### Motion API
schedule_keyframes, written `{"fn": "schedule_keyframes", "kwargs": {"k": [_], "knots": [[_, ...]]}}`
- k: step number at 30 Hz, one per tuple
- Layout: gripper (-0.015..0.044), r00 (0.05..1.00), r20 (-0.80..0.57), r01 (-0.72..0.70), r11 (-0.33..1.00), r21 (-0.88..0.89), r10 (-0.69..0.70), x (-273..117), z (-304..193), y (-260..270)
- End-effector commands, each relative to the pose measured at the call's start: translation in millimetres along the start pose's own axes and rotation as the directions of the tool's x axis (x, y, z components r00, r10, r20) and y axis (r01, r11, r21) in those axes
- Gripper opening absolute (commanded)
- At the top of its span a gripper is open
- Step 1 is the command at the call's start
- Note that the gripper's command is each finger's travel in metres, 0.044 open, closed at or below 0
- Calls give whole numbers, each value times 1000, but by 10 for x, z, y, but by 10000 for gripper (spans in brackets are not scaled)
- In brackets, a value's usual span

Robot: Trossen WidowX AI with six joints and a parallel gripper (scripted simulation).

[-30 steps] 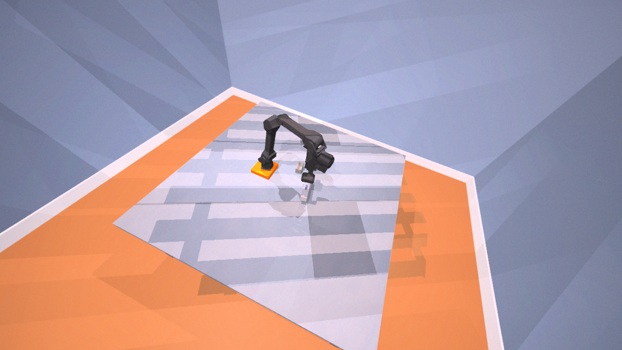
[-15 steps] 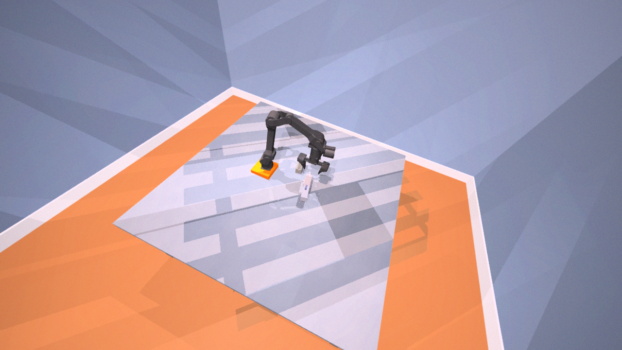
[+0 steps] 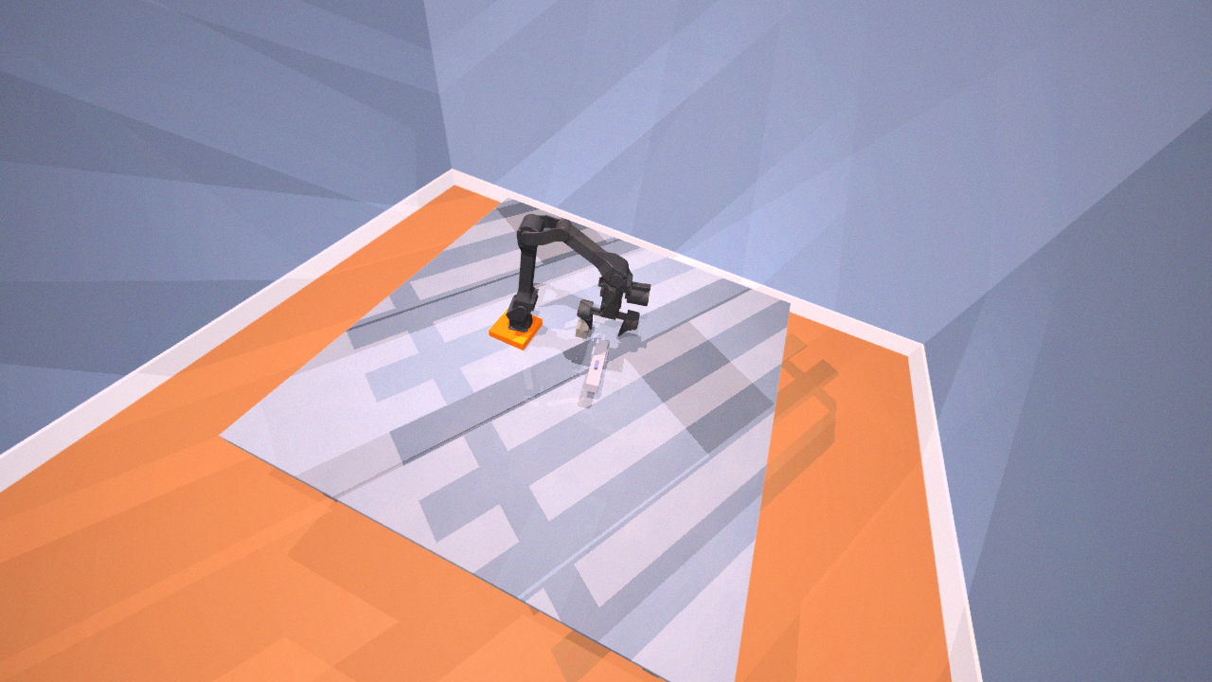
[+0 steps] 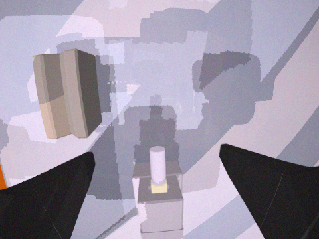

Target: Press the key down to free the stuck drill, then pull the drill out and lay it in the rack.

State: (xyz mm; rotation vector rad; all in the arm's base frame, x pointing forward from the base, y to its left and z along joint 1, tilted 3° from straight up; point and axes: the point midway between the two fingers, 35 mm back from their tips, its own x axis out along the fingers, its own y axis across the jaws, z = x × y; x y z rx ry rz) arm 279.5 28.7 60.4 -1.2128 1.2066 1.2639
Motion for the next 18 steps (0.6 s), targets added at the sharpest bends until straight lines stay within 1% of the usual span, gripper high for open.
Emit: {"fn": "schedule_keyframes", "kwargs": {"k": [1, 18], "knots": [[440, 1000, 2, 0, 1000, -5, 0, 16, 1, -1], [440, 1000, 1, 0, 1000, -5, 0, 274, -72, -12]]}}
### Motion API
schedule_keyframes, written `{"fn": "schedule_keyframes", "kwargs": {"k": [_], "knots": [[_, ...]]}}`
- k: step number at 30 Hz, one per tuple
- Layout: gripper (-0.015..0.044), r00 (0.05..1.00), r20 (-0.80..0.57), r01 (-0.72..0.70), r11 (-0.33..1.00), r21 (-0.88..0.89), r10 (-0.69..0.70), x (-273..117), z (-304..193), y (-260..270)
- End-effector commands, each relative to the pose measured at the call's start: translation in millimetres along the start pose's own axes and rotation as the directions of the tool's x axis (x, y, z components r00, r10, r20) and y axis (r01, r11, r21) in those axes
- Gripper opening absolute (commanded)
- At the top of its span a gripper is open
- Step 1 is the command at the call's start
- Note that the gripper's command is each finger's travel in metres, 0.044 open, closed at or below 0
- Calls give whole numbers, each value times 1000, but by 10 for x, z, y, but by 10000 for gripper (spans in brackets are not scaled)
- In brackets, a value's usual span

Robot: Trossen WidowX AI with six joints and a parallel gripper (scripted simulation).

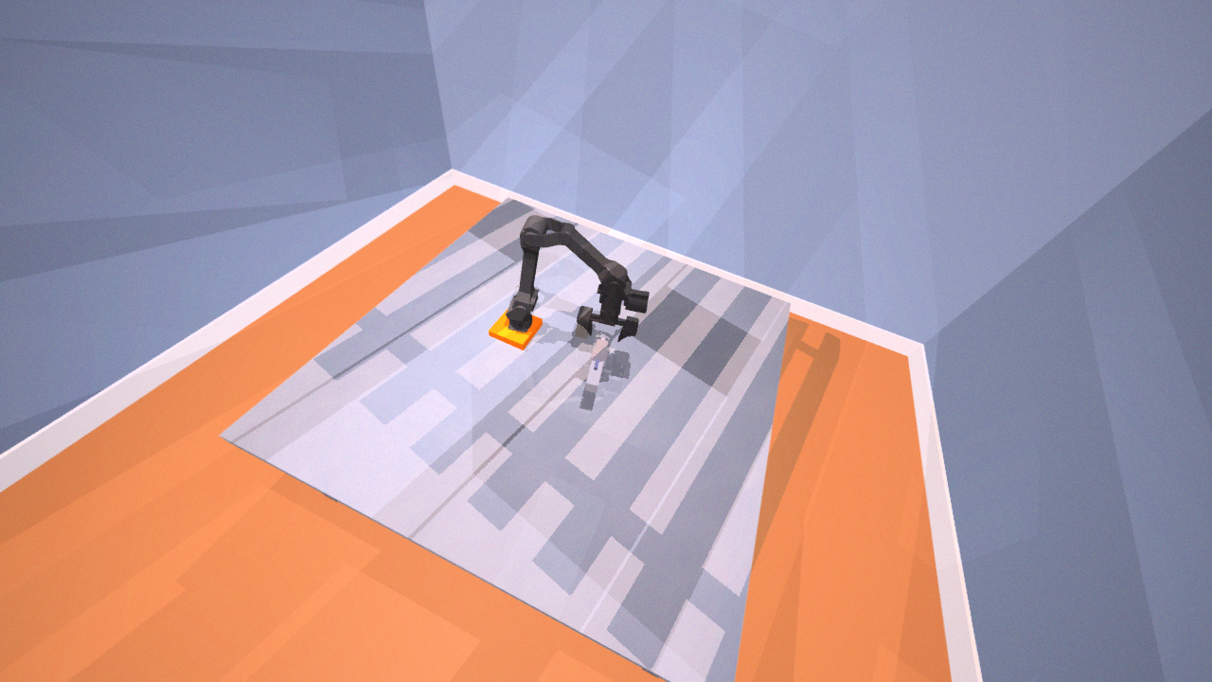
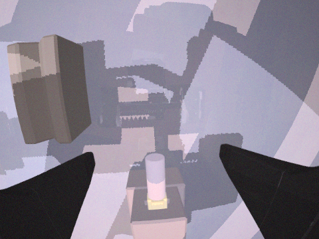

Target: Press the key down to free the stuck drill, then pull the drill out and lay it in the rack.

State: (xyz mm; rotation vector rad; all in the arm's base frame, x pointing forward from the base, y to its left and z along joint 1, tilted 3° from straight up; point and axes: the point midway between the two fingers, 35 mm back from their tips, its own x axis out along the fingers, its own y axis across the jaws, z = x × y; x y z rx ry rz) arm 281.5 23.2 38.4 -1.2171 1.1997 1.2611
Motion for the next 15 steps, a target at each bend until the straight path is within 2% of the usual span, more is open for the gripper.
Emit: {"fn": "schedule_keyframes", "kwargs": {"k": [1, 15], "knots": [[440, 1000, 1, -7, 1000, -3, 7, 71, -18, 14], [440, 1000, 0, -7, 1000, -3, 7, 276, -77, 28]]}}
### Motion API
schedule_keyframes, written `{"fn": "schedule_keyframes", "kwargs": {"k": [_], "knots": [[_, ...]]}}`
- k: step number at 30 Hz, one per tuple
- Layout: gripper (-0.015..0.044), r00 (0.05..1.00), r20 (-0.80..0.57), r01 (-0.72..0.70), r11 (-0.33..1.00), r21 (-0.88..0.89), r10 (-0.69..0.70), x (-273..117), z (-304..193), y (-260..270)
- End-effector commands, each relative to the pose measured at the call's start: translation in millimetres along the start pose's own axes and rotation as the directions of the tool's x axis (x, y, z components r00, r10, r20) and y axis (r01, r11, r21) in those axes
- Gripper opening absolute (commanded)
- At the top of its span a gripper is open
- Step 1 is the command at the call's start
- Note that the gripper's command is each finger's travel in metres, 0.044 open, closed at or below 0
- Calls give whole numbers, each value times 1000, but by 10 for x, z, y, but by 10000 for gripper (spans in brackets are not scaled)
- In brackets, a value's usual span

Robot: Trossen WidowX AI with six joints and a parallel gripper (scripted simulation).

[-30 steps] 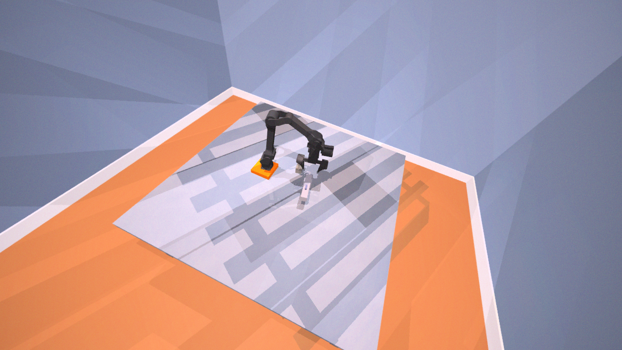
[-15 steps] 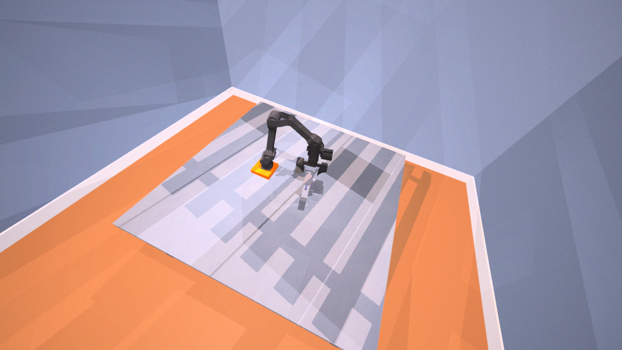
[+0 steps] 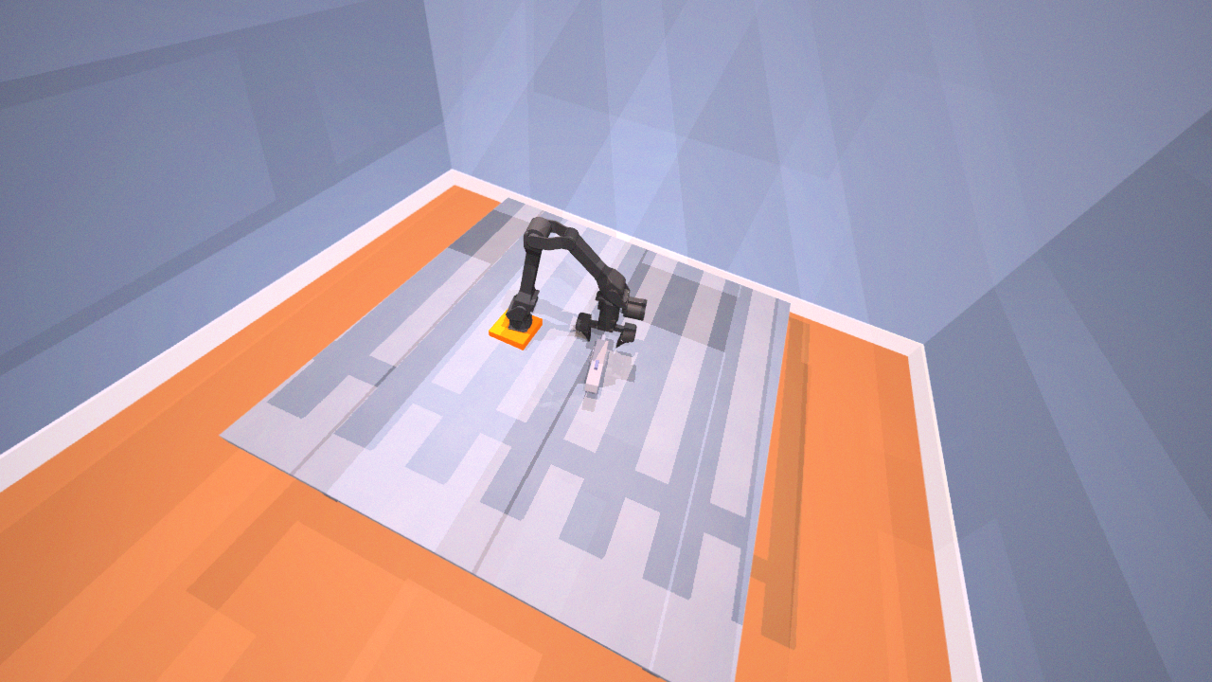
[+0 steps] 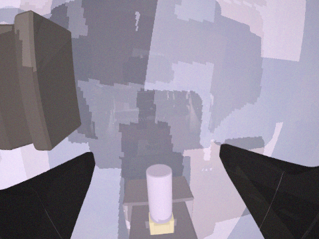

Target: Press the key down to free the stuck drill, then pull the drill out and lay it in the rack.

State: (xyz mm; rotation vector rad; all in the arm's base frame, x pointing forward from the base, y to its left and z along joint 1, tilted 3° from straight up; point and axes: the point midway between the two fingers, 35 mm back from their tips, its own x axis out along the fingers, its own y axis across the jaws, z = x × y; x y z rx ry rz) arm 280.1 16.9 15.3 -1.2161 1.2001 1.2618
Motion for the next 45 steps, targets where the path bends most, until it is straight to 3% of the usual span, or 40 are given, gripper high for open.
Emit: {"fn": "schedule_keyframes", "kwargs": {"k": [1, 16, 23, 45], "knots": [[440, 1000, 0, -6, 1000, -3, 6, 48, -13, 16], [46, 1000, 0, -1, 1000, 0, 1, 11, -4, 3], [0, 1000, 0, -1, 1000, 0, 1, 11, -4, 3], [0, 1000, 2, -6, 1000, -3, 6, 38, 304, 6]]}}
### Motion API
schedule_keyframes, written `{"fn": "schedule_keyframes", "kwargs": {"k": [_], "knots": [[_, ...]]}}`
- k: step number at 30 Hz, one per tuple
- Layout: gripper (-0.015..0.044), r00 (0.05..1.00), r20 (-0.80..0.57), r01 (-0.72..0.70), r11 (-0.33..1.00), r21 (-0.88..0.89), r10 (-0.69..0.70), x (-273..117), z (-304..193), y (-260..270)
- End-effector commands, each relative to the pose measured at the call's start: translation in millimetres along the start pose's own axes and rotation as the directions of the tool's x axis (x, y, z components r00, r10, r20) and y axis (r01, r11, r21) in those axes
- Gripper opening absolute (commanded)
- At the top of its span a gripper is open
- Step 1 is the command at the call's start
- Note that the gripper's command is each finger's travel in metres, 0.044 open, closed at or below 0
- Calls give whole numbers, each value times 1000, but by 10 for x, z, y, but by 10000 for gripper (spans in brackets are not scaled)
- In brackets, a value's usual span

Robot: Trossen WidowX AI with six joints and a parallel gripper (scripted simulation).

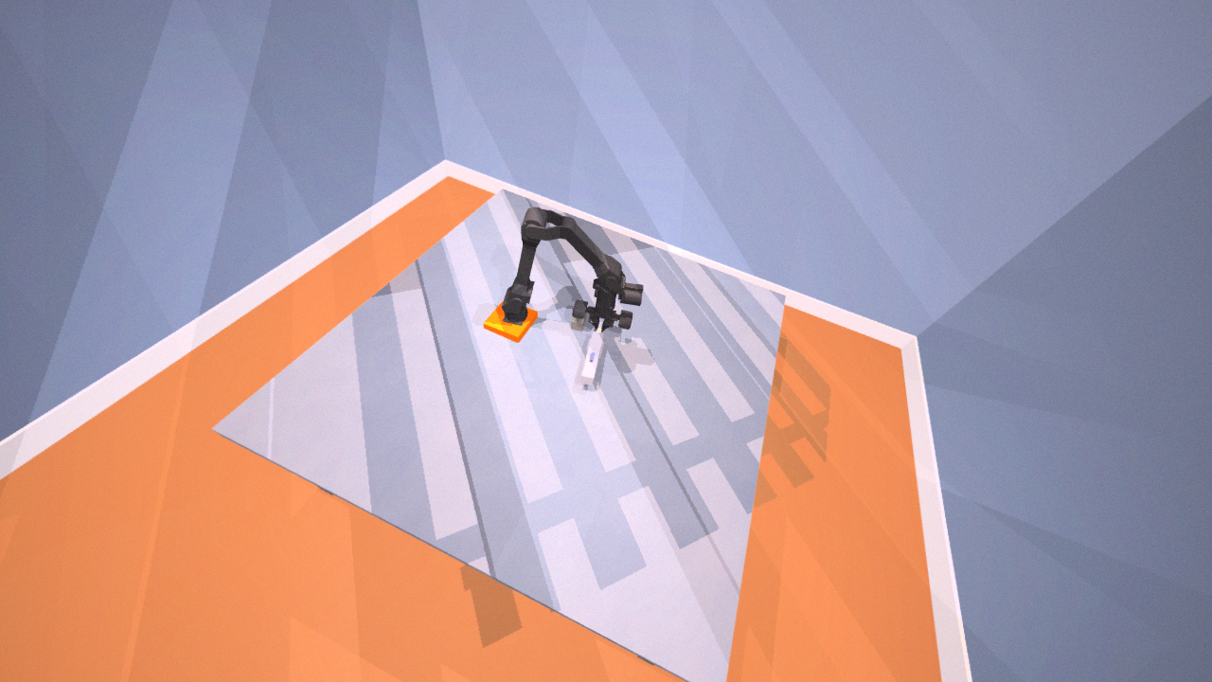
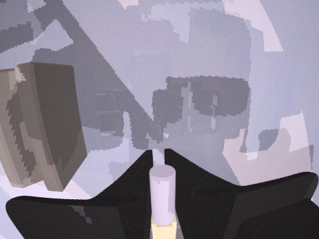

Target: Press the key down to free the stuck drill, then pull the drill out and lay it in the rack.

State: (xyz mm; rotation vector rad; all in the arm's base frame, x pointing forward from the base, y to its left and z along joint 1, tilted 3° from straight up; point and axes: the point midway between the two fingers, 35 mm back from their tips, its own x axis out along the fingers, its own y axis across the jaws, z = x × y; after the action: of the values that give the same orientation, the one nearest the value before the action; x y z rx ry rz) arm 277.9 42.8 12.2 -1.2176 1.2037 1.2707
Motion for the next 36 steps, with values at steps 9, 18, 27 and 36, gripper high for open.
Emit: {"fn": "schedule_keyframes", "kwargs": {"k": [9, 18, 27, 36], "knots": [[0, 1000, 4, 1, 1000, 2, -1, 13, 177, -5], [236, 1000, 1, 0, 1000, 0, 0, 11, 134, -1], [440, 1000, 3, 1, 1000, 2, -1, 25, 87, -1], [440, 1000, 3, 1, 1000, 2, -1, 37, 39, -7]]}}
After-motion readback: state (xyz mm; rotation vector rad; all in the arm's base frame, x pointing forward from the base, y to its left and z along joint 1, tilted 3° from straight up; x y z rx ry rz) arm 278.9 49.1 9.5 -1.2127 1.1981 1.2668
